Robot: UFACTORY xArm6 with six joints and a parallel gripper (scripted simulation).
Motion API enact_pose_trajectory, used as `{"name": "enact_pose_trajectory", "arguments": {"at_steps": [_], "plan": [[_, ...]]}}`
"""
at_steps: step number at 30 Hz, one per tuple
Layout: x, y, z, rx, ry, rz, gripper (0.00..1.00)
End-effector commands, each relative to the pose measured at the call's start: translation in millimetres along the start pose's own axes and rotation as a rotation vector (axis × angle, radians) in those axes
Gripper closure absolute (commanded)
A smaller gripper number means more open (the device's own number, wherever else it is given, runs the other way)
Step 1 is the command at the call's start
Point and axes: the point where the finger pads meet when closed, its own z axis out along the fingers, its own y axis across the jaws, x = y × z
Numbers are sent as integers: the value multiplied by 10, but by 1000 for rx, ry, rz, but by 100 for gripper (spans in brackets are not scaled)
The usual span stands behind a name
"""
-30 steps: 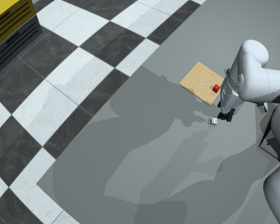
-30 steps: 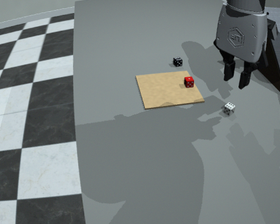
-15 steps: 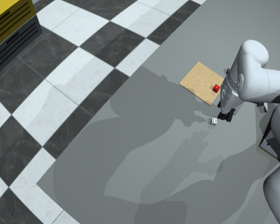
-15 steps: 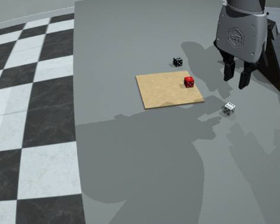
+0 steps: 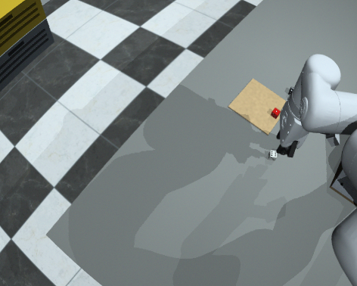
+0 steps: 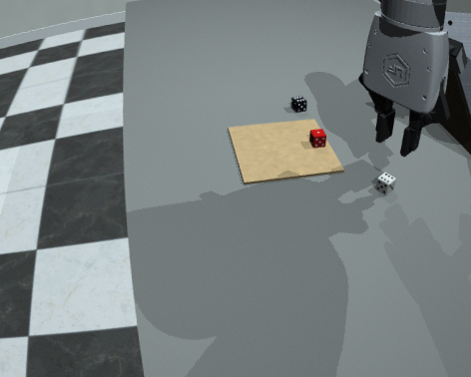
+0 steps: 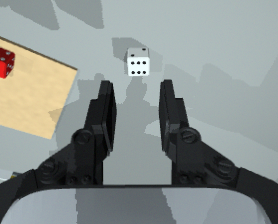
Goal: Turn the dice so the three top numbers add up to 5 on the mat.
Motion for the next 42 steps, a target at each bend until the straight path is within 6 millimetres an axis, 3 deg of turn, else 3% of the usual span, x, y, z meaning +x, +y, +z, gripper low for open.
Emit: {"name": "enact_pose_trajectory", "arguments": {"at_steps": [1,17,42], "plan": [[-11,-4,46,2,-2,-1,64],[-16,3,274,2,-2,-1,64],[-19,8,411,2,-2,-1,64]]}}
